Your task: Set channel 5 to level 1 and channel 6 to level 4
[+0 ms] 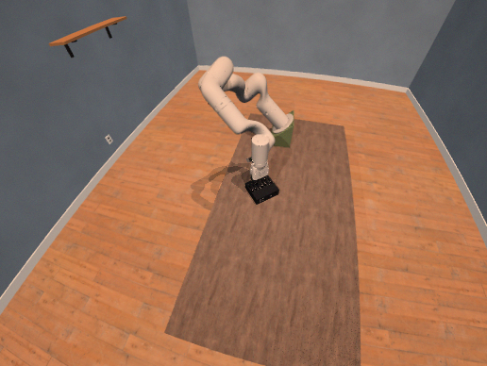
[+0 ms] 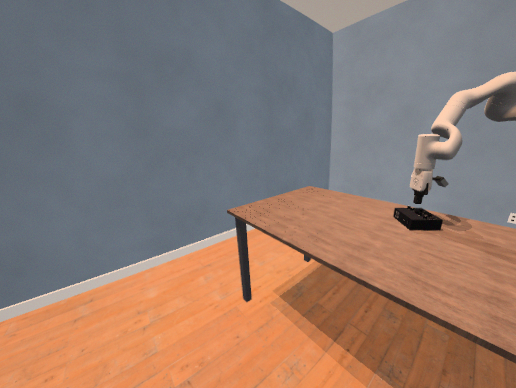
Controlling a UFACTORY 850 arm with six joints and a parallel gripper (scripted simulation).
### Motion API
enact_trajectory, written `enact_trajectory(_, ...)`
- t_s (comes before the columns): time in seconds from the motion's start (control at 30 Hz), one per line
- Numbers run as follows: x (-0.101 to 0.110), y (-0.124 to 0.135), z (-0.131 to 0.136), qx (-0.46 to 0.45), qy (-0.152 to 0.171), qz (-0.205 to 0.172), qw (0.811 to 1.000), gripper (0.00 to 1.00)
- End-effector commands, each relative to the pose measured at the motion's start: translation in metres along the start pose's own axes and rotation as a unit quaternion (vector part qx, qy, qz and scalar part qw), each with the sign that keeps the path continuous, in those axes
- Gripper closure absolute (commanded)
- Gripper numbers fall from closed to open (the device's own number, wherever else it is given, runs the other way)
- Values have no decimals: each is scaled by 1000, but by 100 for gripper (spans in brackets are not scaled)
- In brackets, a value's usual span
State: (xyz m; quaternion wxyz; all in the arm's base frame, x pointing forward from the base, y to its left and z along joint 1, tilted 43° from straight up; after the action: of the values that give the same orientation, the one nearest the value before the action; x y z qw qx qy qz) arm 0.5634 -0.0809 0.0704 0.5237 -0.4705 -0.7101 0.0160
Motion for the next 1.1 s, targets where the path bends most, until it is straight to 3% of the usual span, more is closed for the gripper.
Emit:
enact_trajectory(0.0, 1, 0, 0, 0, 0, 0, 1000, 100)
enact_trajectory(0.37, 1, 1, -1, 0, 0, 0, 1000, 100)
enact_trajectory(0.6, -3, 24, -25, 0, 0, -1, 1000, 100)
enact_trajectory(1.07, -3, 24, -26, 0, 0, -1, 1000, 100)
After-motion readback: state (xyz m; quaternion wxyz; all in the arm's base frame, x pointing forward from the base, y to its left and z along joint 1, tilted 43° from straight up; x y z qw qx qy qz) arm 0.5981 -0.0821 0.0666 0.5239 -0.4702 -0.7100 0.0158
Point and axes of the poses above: the point where the finger pads meet when closed, its own x axis back along the fingers, its own z axis across the jaws, y = z × x, the point moved 1 cm from there along x, back along the fingers, and after that the axes turned 11 degrees about x, right-handed, at the moved point
